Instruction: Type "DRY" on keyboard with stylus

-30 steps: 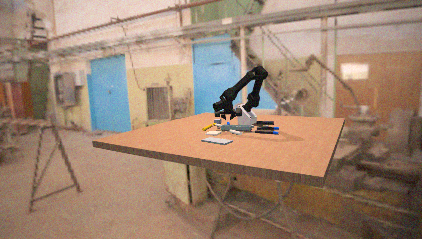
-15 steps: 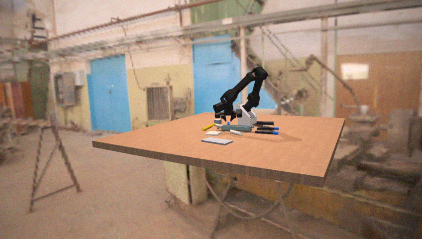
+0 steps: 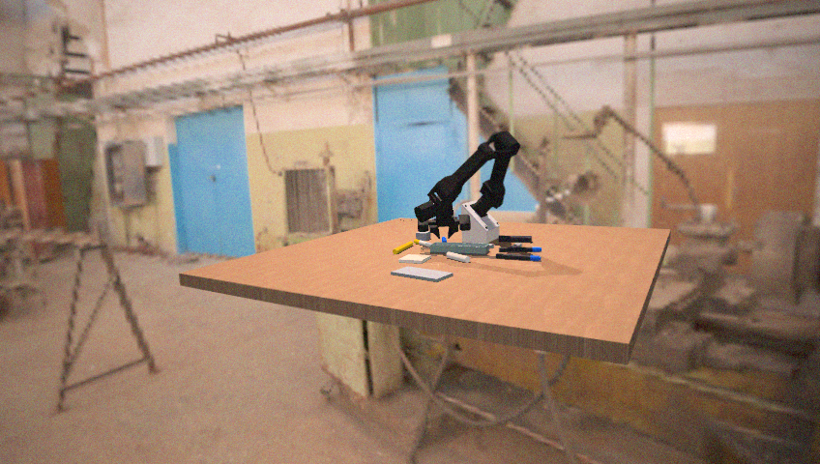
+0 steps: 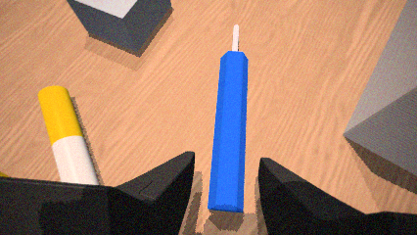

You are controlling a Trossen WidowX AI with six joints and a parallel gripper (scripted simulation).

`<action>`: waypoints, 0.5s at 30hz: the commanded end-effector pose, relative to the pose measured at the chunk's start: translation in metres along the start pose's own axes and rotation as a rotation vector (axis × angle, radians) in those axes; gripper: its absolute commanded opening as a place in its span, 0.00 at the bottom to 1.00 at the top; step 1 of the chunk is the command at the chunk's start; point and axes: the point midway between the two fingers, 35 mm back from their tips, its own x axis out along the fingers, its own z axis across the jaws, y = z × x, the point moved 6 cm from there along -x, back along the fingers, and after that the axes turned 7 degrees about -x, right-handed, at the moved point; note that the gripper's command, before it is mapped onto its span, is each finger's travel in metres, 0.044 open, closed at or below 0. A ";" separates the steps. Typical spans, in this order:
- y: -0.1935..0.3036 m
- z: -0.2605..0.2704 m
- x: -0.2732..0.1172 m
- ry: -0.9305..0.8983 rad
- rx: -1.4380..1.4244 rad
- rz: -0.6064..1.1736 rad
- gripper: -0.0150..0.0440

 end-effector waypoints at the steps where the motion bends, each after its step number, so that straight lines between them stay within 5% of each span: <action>1: 0.002 -0.001 0.004 0.007 0.001 0.001 0.51; 15: 0.008 0.000 0.010 0.007 0.001 0.001 0.51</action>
